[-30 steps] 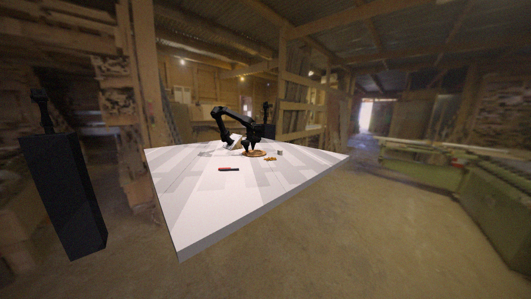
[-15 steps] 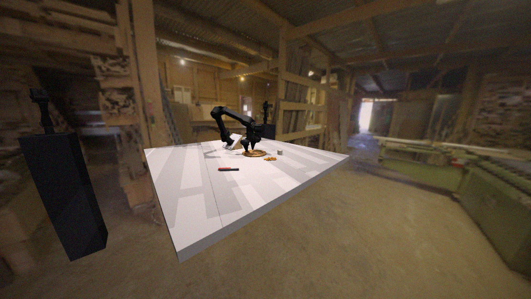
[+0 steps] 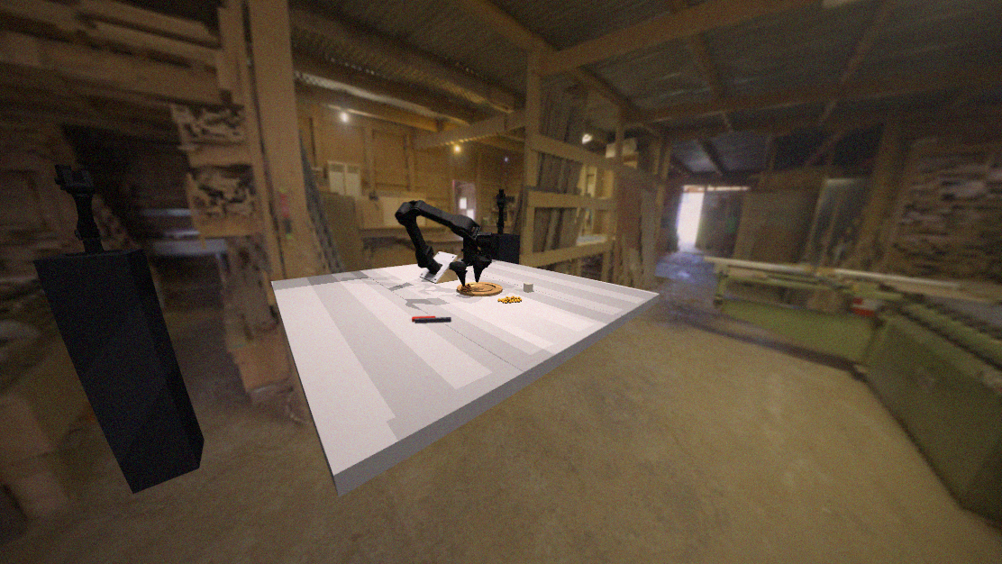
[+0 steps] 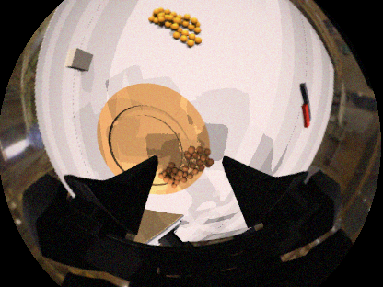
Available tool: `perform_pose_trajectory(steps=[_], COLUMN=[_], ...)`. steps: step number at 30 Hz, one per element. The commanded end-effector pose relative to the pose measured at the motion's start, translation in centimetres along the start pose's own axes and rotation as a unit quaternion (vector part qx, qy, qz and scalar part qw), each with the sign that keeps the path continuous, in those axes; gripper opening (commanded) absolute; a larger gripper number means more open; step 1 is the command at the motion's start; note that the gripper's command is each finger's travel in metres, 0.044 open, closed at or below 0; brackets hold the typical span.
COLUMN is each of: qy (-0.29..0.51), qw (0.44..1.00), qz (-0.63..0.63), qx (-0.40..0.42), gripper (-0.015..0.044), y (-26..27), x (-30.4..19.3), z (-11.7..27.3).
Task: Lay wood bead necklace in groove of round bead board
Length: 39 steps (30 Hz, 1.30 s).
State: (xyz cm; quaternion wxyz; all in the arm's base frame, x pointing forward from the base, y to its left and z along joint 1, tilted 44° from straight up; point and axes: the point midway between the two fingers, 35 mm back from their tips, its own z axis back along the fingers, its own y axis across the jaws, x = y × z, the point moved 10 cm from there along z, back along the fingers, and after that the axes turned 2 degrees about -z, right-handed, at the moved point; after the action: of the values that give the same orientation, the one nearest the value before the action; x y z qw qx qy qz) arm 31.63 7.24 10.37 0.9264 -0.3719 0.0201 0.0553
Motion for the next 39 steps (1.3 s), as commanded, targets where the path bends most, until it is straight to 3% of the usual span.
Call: perform_pose_trajectory(steps=[1,24,39], qy=[-0.003,0.0,-0.001], qw=[1.0,1.0,1.0], qz=[-0.001,0.0,-0.001], qx=[0.001,-0.004,0.0], gripper=[0.038,0.038,0.0], y=[0.0,-0.1,-0.1], x=[0.0,0.0,0.0], z=[0.2,-2.9,-2.7])
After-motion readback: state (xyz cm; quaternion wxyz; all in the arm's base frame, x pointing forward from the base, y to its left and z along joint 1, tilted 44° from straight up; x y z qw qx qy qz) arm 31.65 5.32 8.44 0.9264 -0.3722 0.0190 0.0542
